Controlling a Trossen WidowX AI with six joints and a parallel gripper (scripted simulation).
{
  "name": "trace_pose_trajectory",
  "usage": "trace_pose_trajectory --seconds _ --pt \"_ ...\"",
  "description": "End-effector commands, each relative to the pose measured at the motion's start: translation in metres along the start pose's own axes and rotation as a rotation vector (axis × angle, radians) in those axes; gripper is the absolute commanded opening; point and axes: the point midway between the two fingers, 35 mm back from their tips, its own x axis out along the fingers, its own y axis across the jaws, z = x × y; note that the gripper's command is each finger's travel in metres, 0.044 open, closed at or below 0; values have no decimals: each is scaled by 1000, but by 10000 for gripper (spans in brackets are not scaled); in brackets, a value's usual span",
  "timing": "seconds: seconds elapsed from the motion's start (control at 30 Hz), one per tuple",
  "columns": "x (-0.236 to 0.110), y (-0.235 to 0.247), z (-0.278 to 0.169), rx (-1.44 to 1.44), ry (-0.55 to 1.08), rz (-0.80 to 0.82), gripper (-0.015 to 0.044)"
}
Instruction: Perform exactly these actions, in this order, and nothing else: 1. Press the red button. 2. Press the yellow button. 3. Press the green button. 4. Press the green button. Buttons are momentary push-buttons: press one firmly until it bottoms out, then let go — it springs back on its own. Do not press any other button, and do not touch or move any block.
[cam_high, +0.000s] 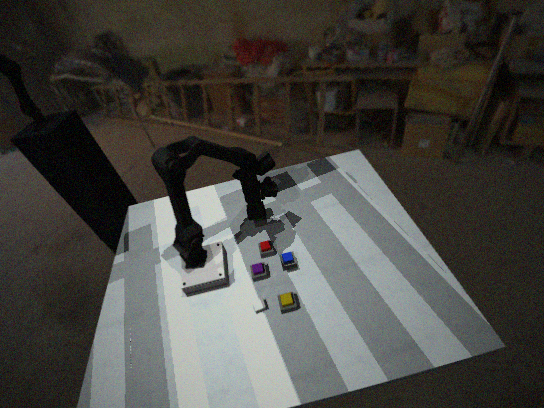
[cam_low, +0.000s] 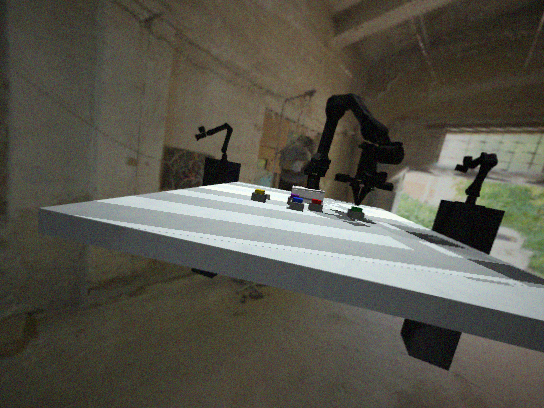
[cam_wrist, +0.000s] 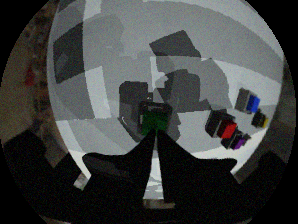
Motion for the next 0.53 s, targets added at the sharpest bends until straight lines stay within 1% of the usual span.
trace_pose_trajectory --seconds 0.0,0.07,0.17,0.33,0.47,0.5 --pt "-19 2 2 3 -15 10 20" --pt "-19 2 2 3 -15 10 20" --pt "-32 12 6 3 -15 11 99" --pt "-76 44 10 3 -15 14 230" --pt "-82 48 10 3 -15 15 335" --pt "-82 48 10 3 -15 15 335"
